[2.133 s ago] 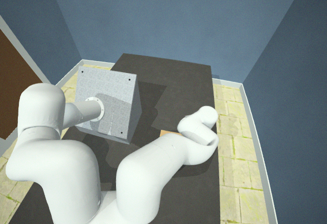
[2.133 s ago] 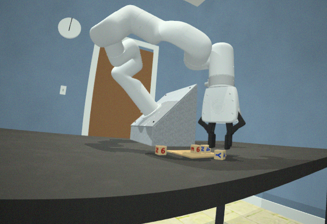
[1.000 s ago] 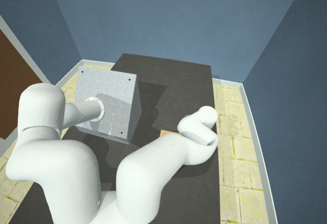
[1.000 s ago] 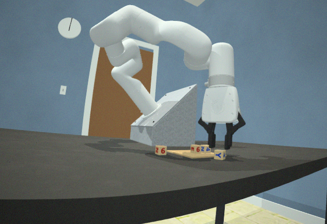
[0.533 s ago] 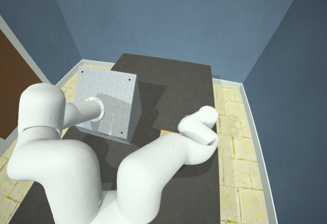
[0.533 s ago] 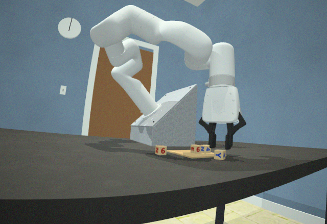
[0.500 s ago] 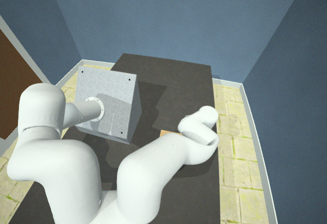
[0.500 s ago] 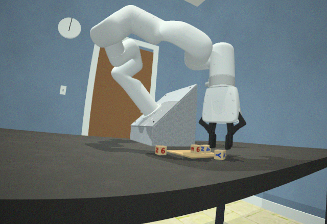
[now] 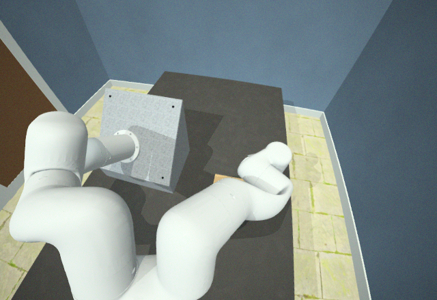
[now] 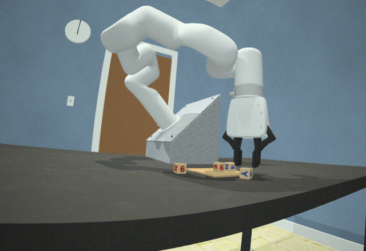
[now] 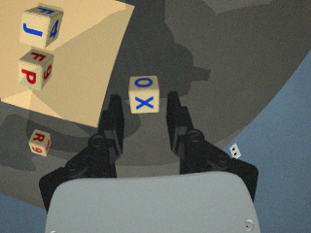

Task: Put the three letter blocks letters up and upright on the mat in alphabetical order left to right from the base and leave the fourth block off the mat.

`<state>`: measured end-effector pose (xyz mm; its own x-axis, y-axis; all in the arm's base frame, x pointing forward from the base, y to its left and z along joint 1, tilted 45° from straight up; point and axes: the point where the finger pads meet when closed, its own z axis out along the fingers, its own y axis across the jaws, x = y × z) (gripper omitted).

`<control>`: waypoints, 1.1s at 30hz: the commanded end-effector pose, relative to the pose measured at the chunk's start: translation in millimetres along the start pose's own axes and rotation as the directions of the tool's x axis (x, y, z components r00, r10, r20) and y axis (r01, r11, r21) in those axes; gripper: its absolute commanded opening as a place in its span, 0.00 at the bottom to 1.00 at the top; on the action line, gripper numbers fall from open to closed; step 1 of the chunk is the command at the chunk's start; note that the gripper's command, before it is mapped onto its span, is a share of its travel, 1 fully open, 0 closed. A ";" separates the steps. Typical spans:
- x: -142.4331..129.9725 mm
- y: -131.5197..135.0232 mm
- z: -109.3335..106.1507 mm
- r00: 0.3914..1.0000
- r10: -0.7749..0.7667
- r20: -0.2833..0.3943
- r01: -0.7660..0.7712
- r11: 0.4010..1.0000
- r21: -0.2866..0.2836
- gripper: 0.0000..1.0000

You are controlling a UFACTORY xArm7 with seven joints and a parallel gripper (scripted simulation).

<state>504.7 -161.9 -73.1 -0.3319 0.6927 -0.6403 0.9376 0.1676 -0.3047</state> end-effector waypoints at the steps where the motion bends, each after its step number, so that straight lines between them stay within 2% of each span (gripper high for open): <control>1: 0.3 1.8 -2.5 1.000 0.000 0.000 0.000 1.000 -0.005 0.42; 20: 0.3 1.8 -1.9 1.000 0.000 0.000 0.000 1.000 -0.005 0.42; 33: 0.3 1.9 12.5 1.000 0.000 0.000 0.000 1.000 -0.005 0.42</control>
<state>503.4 -169.3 -80.5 -0.3320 0.6927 -0.6403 0.9375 0.1674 -0.3050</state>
